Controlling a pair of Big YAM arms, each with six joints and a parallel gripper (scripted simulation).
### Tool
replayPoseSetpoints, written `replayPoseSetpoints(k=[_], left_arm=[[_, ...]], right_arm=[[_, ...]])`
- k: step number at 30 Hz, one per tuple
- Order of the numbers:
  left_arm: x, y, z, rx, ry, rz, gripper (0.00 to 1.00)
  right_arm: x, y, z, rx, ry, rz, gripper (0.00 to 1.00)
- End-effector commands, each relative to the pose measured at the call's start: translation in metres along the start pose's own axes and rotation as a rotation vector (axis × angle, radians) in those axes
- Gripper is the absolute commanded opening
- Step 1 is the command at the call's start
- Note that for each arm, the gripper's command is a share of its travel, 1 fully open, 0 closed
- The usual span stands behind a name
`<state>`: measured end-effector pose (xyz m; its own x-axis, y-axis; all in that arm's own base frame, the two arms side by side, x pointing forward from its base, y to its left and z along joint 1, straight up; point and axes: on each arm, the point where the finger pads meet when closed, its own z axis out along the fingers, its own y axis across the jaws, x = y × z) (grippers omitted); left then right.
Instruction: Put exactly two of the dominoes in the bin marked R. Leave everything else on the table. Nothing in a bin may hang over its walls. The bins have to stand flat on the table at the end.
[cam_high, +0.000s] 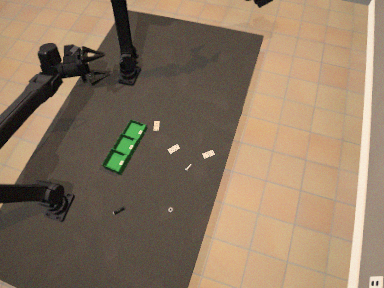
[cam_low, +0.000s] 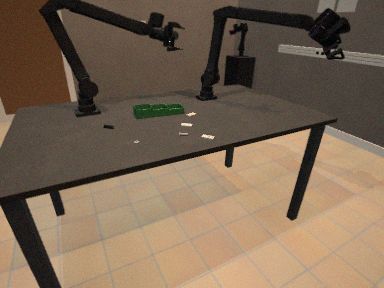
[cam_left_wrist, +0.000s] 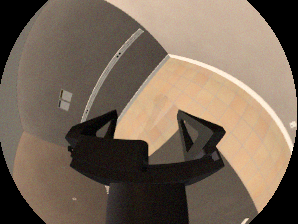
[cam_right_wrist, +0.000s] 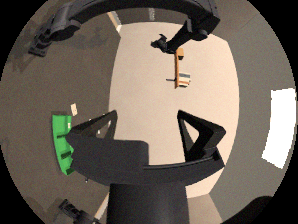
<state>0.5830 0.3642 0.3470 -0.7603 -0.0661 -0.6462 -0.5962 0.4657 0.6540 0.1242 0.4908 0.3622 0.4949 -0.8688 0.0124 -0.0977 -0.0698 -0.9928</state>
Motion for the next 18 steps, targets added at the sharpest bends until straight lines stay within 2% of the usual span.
replayPoseSetpoints(k=[1, 18], left_arm=[[-0.005, 0.006, -0.004, -0.003, -0.009, -0.011, 1.0], [-0.005, 0.006, -0.004, -0.003, -0.009, -0.011, 1.0]], right_arm=[[0.005, -0.006, 0.004, 0.005, 0.013, 0.012, 1.0], [0.018, -0.007, 0.017, 0.005, 0.049, 0.016, 1.0]])
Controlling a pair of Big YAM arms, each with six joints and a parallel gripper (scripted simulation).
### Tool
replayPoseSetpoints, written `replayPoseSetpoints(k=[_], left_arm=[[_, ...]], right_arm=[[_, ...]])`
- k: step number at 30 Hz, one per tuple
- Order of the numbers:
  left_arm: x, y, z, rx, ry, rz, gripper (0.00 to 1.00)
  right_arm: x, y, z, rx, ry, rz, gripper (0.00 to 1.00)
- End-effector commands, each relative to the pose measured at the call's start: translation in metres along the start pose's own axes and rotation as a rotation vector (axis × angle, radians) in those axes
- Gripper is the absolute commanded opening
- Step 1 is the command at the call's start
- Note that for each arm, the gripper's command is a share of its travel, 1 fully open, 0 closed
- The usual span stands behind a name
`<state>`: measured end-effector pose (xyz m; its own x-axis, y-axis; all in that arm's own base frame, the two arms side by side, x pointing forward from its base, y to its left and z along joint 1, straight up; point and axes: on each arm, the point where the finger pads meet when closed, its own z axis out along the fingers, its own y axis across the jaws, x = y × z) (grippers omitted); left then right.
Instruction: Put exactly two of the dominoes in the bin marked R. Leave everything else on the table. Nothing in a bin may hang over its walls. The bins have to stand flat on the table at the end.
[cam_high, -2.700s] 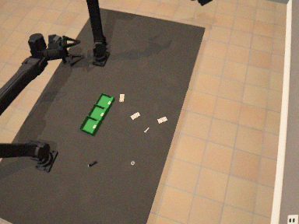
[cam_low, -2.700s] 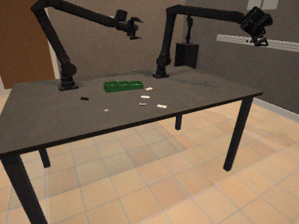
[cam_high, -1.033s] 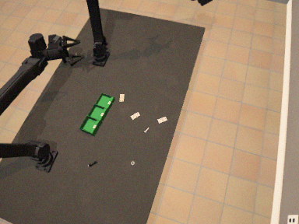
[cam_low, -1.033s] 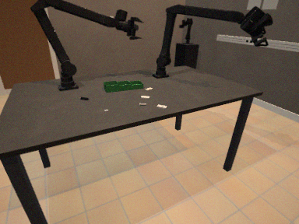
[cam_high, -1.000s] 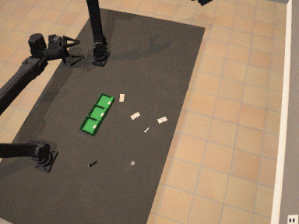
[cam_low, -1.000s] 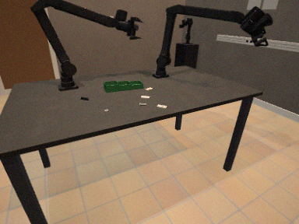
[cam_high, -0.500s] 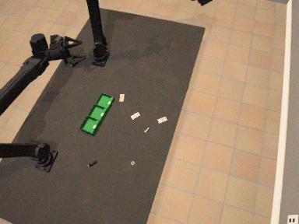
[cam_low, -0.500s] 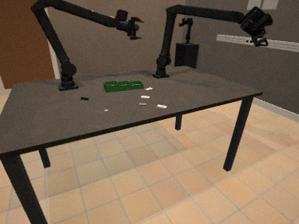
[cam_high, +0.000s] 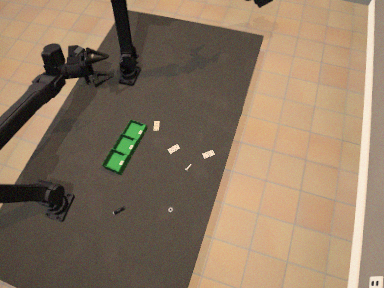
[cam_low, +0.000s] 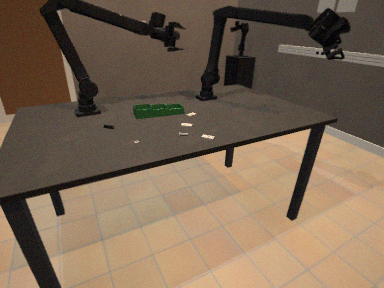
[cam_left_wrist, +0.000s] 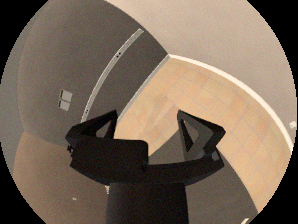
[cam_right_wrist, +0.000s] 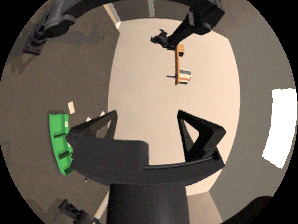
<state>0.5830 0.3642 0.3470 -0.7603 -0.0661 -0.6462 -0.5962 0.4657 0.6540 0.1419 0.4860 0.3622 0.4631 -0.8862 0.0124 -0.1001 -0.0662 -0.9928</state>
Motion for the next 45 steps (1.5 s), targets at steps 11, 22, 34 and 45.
replayPoseSetpoints(k=[11, 22, 34, 45], left_arm=[[-0.005, 0.006, -0.004, -0.003, -0.009, -0.011, 1.0], [-0.005, 0.006, -0.004, -0.003, -0.009, -0.011, 1.0], [-0.005, 0.006, -0.004, -0.003, -0.009, -0.011, 1.0], [-0.005, 0.006, -0.004, -0.003, -0.009, -0.011, 1.0]], right_arm=[[0.016, -0.007, 0.016, 0.005, 0.044, 0.016, 1.0], [0.031, -0.008, 0.029, 0.005, 0.083, 0.02, 1.0], [0.056, -0.011, 0.049, 0.004, 0.145, 0.027, 1.0], [0.079, -0.012, 0.066, 0.004, 0.201, 0.034, 1.0]])
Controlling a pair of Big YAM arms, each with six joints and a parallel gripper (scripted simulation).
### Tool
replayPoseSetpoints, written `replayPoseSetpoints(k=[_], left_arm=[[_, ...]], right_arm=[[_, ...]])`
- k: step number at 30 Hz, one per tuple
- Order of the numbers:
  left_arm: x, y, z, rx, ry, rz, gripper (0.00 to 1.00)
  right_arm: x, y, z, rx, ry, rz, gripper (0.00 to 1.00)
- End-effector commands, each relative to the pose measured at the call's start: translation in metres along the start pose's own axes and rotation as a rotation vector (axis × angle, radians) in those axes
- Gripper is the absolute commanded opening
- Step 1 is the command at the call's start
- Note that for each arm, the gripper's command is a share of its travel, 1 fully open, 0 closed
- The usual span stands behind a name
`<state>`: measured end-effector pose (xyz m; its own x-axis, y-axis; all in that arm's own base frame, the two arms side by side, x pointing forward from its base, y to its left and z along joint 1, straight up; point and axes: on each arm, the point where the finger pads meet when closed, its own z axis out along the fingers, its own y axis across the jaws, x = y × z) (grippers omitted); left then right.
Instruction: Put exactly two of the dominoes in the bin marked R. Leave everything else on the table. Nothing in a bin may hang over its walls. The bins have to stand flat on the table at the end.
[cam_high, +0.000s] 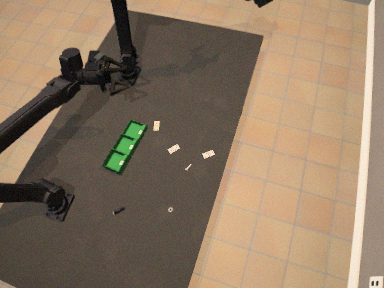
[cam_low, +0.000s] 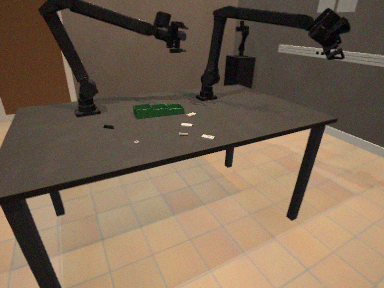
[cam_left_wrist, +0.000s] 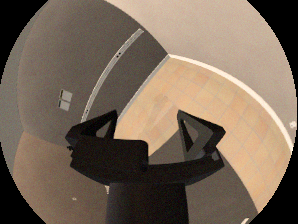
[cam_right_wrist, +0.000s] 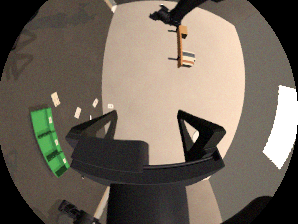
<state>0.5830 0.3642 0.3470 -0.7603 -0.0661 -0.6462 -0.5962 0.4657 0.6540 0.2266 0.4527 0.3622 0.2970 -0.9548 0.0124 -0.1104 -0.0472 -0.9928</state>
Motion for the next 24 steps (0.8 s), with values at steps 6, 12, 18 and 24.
replayPoseSetpoints(k=[6, 12, 18, 24], left_arm=[[-0.005, 0.006, -0.004, -0.003, -0.009, -0.011, 1.0], [-0.005, 0.006, -0.004, -0.003, -0.009, -0.011, 1.0], [-0.005, 0.006, -0.004, -0.003, -0.009, -0.011, 1.0], [-0.005, 0.006, -0.004, -0.003, -0.009, -0.011, 1.0]], right_arm=[[0.024, -0.008, 0.022, 0.005, 0.064, 0.018, 1.0], [0.035, -0.009, 0.032, 0.004, 0.093, 0.021, 1.0], [0.053, -0.01, 0.047, 0.004, 0.14, 0.027, 1.0], [0.074, -0.012, 0.062, 0.004, 0.189, 0.033, 1.0]])
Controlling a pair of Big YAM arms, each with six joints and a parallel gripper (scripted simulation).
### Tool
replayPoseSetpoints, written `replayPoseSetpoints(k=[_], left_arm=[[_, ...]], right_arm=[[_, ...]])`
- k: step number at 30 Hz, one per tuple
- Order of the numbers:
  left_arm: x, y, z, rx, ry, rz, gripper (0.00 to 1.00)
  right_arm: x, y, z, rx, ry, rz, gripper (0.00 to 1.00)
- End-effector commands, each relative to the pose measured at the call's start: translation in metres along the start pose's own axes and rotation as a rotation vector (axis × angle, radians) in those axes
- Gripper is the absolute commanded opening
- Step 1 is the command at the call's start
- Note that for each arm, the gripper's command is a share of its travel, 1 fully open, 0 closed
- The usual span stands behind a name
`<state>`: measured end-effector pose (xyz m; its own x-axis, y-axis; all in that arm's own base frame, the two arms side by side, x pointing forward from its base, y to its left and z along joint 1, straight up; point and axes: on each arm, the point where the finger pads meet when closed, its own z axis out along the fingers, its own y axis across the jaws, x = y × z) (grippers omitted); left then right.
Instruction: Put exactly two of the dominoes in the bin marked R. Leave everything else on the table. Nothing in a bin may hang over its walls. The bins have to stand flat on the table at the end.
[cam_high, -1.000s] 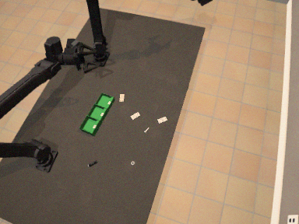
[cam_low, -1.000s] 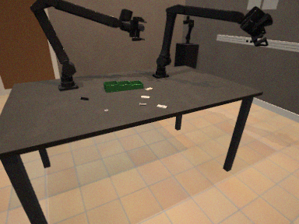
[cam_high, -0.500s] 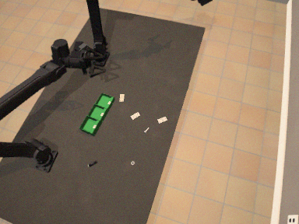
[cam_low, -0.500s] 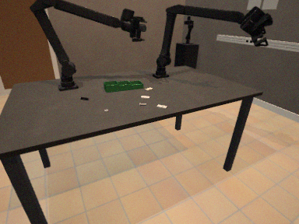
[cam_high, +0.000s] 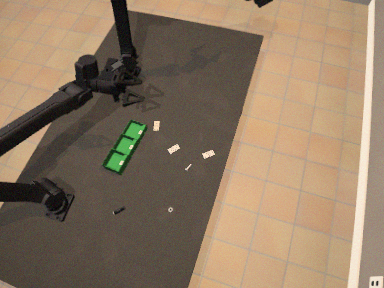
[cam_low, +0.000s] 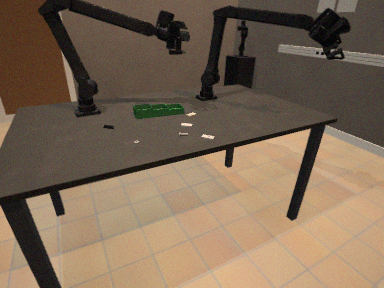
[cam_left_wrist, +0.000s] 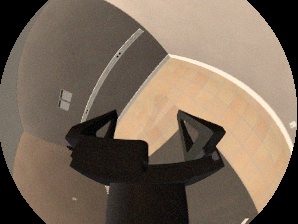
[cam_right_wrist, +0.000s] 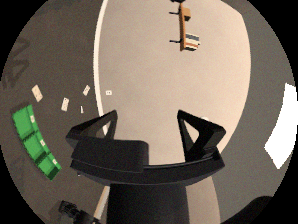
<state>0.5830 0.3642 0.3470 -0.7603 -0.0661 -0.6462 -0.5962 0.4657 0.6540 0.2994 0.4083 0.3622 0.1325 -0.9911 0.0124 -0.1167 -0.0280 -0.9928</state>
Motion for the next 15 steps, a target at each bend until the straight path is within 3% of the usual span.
replayPoseSetpoints(k=[1, 15], left_arm=[[-0.005, 0.006, -0.004, -0.003, -0.009, -0.011, 1.0], [-0.005, 0.006, -0.004, -0.003, -0.009, -0.011, 1.0]], right_arm=[[0.011, -0.007, 0.011, 0.005, 0.03, 0.014, 1.0], [0.053, -0.01, 0.047, 0.004, 0.139, 0.027, 1.0]])
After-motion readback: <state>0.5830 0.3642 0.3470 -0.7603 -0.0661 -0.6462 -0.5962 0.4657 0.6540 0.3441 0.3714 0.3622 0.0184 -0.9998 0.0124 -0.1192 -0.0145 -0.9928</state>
